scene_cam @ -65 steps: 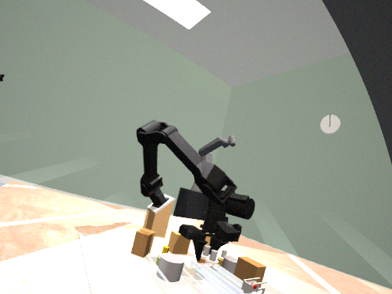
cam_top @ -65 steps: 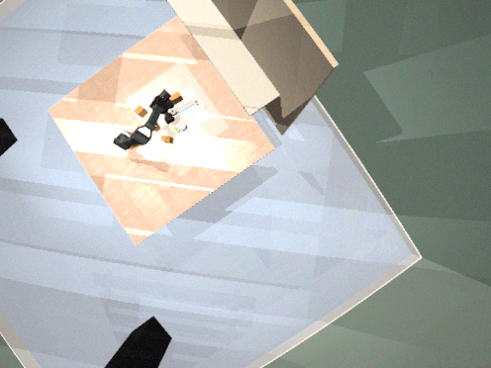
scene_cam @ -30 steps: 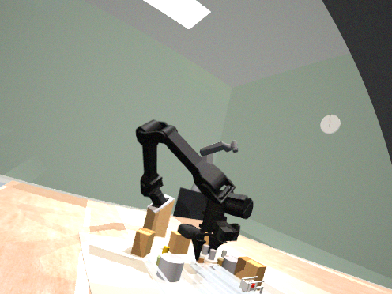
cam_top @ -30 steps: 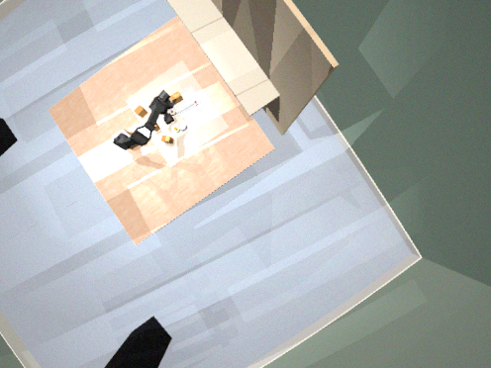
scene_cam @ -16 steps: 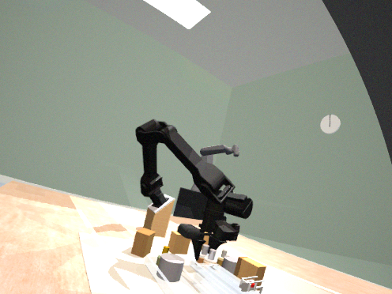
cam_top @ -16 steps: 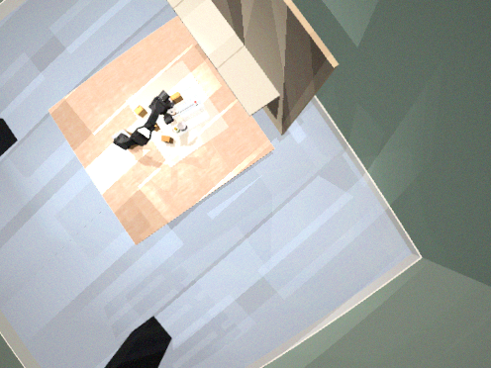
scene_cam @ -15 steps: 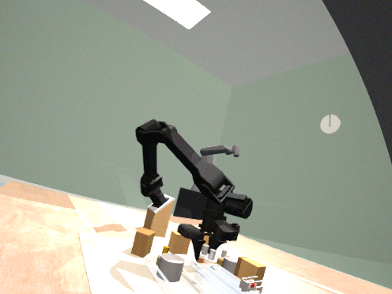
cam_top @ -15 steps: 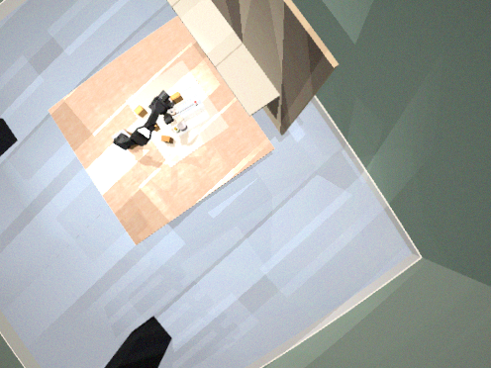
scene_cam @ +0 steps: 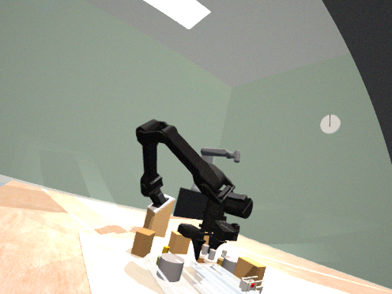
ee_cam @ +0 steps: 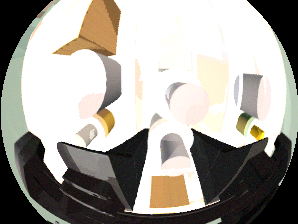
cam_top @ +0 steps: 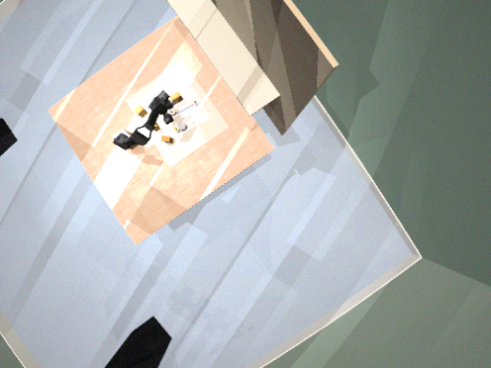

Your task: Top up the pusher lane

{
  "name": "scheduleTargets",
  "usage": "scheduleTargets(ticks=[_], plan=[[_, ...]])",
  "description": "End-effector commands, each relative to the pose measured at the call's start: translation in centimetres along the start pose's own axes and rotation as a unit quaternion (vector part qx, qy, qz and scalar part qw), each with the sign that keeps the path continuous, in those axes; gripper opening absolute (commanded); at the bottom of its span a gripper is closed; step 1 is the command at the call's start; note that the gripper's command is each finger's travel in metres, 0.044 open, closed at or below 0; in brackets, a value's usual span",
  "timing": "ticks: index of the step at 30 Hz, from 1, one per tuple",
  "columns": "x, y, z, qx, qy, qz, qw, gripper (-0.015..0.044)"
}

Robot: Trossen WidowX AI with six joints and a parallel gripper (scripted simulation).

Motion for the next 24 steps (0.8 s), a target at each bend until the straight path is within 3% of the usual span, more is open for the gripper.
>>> scheduleTargets(ticks=[1,12,24], plan=[[0.1,0.1,0.0,0.0,0.003,0.0,1.0,0.0],[0.1,0.0,0.0,0.0,0.003,0.0,1.0,0.0279],[0.1,0.0,2.0,0.0,0.002,0.0,1.0,0.0279]])
Point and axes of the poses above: the point midway between the two fingers, 35 mm back from their tips, its own z axis back along the fingers, its own x axis across the jaws, y = z × x, the point moved 5 cm from there along z, back along the fingers, and after that the axes turned 7 degrees about z, right-handed, at the moved point
